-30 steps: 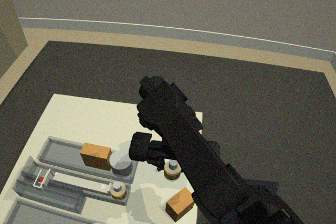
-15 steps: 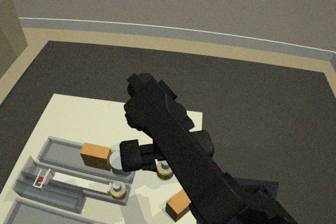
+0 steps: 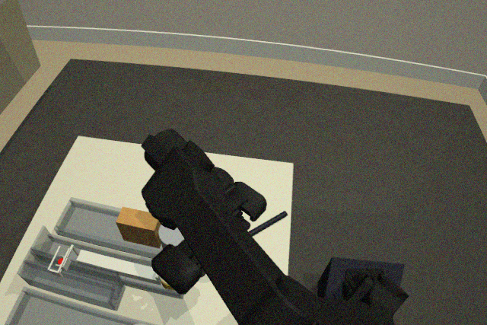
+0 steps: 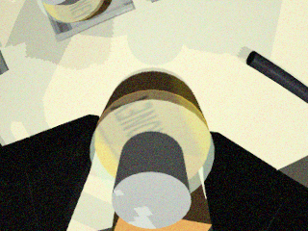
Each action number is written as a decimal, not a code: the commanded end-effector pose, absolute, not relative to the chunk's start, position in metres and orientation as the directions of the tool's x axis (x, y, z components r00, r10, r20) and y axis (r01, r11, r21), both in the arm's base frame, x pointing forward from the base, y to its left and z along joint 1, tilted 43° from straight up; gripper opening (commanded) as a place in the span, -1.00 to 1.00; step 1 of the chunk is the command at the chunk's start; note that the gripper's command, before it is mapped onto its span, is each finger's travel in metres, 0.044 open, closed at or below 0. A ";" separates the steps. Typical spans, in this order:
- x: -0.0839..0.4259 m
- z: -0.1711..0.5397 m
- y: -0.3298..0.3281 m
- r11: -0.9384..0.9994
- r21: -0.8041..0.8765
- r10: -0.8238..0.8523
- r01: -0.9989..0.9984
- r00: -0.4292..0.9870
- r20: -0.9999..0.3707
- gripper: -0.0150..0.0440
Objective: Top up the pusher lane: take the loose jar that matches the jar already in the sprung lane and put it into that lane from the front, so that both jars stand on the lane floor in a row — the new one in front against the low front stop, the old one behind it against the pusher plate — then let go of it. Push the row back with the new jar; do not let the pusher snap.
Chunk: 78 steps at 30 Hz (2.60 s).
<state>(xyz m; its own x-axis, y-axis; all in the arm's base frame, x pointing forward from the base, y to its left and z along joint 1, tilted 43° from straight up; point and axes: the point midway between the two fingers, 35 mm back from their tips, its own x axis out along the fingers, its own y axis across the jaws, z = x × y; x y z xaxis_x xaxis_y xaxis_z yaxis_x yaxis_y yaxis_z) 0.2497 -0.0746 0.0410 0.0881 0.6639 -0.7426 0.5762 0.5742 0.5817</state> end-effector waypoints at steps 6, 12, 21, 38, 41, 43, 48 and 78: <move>0.274 0.041 -0.056 0.708 0.673 0.671 0.215 0.093 -0.735 -0.49; 0.280 0.041 -0.050 0.725 0.681 0.674 0.101 0.092 -0.732 -0.49; 0.282 0.026 -0.036 0.725 0.681 0.675 0.101 0.093 -0.732 -0.49; 0.287 0.023 -0.034 0.725 0.681 0.675 0.101 0.093 -0.732 -0.49; 0.288 0.023 -0.034 0.725 0.681 0.675 0.101 0.093 -0.732 -0.49; 0.288 0.023 -0.034 0.725 0.681 0.675 0.100 0.093 -0.732 -0.49; 0.290 0.023 -0.034 0.725 0.681 0.675 0.100 0.093 -0.732 -0.49; 0.301 0.023 -0.036 0.725 0.681 0.675 0.100 0.094 -0.732 -0.49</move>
